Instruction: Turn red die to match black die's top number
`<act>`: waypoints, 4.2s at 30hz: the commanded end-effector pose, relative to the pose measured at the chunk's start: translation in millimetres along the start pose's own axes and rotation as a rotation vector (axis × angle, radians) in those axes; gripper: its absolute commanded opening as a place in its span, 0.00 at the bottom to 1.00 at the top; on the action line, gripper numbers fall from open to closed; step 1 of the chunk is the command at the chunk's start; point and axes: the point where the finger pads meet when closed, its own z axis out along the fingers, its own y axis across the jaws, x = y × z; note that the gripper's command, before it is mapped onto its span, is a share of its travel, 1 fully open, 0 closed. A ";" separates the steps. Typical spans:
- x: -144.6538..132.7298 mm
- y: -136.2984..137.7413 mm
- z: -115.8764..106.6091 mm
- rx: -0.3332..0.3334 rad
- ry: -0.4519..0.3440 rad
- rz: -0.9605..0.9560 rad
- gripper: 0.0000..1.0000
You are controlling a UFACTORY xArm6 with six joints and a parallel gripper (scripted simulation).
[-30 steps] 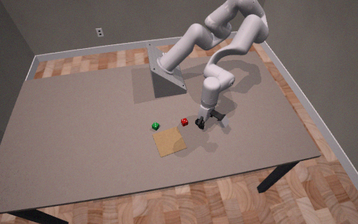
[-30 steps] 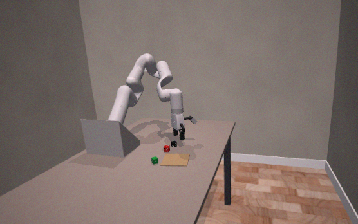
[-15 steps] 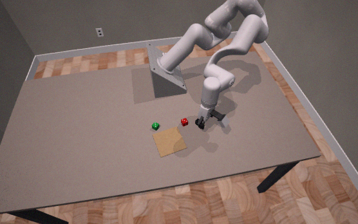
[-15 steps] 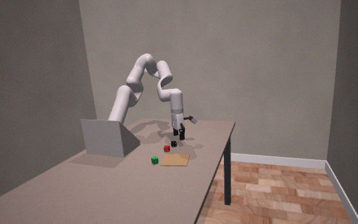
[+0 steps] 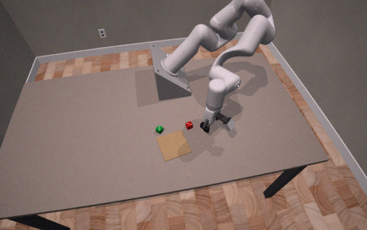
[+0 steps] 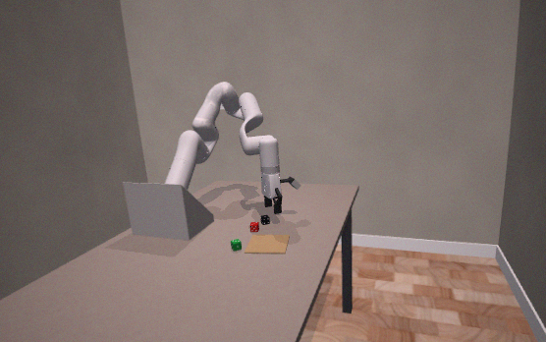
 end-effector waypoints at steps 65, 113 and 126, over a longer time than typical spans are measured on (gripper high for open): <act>-102.9 43.5 -95.5 -0.002 0.002 0.526 1.00; -101.7 44.1 -64.6 0.003 0.005 1.551 1.00; -102.3 44.0 -56.2 0.003 0.004 1.833 1.00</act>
